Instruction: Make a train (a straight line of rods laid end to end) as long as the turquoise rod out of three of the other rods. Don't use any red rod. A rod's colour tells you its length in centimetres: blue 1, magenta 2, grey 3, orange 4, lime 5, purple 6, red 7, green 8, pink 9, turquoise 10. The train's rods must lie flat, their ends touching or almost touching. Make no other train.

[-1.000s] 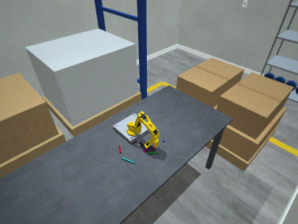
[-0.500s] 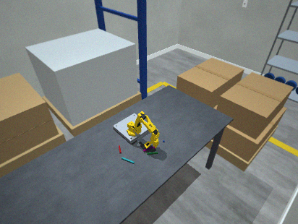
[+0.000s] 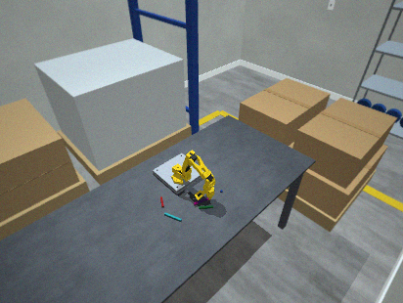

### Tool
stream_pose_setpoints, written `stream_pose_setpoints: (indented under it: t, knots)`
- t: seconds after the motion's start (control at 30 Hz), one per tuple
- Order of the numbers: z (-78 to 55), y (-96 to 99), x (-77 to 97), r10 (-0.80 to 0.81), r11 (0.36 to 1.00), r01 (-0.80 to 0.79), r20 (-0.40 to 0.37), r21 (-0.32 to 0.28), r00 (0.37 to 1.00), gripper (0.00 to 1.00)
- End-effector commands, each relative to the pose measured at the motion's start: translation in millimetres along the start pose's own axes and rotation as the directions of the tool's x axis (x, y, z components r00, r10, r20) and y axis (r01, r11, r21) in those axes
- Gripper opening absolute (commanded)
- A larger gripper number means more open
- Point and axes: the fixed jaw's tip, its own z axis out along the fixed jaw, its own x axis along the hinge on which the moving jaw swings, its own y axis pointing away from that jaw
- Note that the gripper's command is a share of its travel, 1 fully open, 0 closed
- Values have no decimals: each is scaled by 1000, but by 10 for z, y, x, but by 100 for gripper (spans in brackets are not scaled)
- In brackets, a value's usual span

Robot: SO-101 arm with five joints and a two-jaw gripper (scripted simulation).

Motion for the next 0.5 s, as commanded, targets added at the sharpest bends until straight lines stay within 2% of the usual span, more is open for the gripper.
stream_pose_setpoints:
  t: [0.0, 0.47]
  knots:
    - [-83, -23, 10, 5, 1000, -5, -1, 1, 1000, 0]
    - [-298, -52, 10, 5, 1000, -5, -1, 1, 1000, 0]
